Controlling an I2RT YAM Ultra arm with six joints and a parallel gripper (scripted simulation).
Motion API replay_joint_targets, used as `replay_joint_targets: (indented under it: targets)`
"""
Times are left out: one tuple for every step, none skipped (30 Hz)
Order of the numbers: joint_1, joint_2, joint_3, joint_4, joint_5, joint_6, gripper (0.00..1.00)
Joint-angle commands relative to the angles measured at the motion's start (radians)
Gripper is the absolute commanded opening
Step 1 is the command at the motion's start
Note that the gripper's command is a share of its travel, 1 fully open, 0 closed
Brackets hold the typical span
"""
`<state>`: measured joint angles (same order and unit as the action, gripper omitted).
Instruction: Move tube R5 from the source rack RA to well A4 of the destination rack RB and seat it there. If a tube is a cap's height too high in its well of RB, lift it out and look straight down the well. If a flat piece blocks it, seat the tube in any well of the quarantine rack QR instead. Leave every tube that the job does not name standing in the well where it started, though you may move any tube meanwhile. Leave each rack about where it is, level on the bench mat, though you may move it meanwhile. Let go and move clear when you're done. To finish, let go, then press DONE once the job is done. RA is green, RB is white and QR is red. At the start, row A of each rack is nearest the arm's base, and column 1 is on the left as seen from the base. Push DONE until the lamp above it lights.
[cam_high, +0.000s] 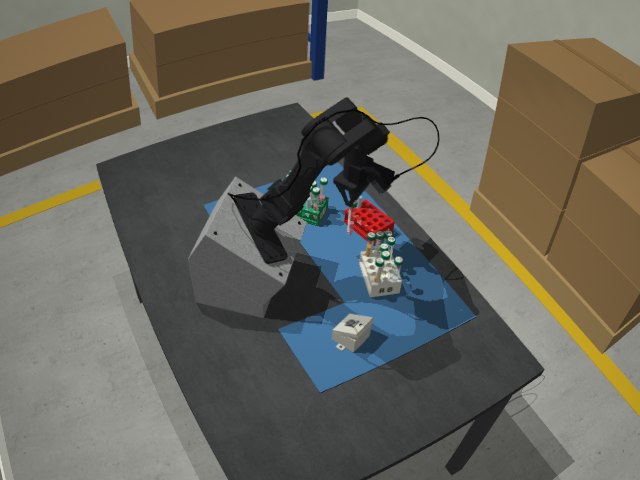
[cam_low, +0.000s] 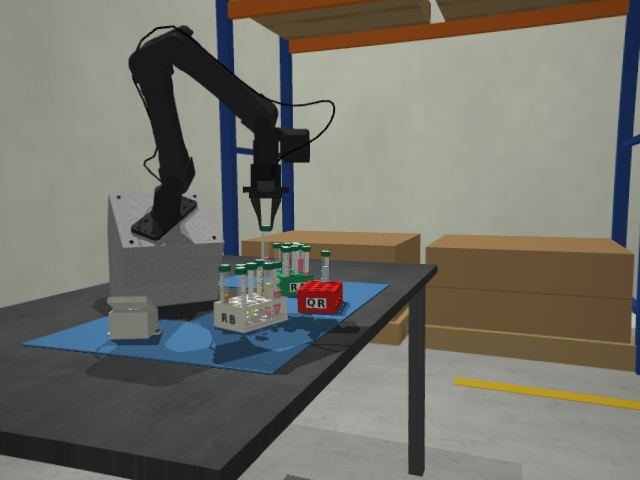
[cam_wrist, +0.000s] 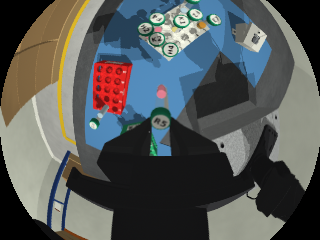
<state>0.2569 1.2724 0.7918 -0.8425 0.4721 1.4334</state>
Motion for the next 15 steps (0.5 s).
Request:
replay_joint_targets:
  targets:
    - [-0.034,-0.063,-0.028,-0.015,-0.009,-0.061,0.0]
    - [-0.046,-0.075,-0.034,-0.016,-0.012,-0.073,0.0]
    - [-0.058,-0.087,-0.039,-0.016,-0.015,-0.086,0.0]
    - [-0.07,-0.099,-0.045,-0.017,-0.018,-0.1,0.0]
    - [-0.083,-0.111,-0.05,-0.018,-0.022,-0.113,0.0]
    - [-0.096,-0.123,-0.055,-0.018,-0.026,-0.127,0.0]
    - [-0.11,-0.135,-0.06,-0.019,-0.03,-0.141,0.0]
    - [-0.123,-0.146,-0.065,-0.019,-0.034,-0.155,0.0]
    - [-0.137,-0.158,-0.07,-0.02,-0.038,-0.169,0.0]
    - [-0.151,-0.169,-0.074,-0.021,-0.043,-0.184,0.0]
    - [-0.151,-0.169,-0.074,-0.021,-0.043,-0.184,0.0]
    - [-0.151,-0.169,-0.074,-0.021,-0.043,-0.184,0.0]
    - [-0.169,-0.186,-0.047,-0.021,-0.048,-0.205,0.0]
    - [-0.183,-0.194,-0.078,-0.022,-0.054,-0.218,0.0]
    - [-0.198,-0.203,-0.086,-0.023,-0.059,-0.232,0.0]
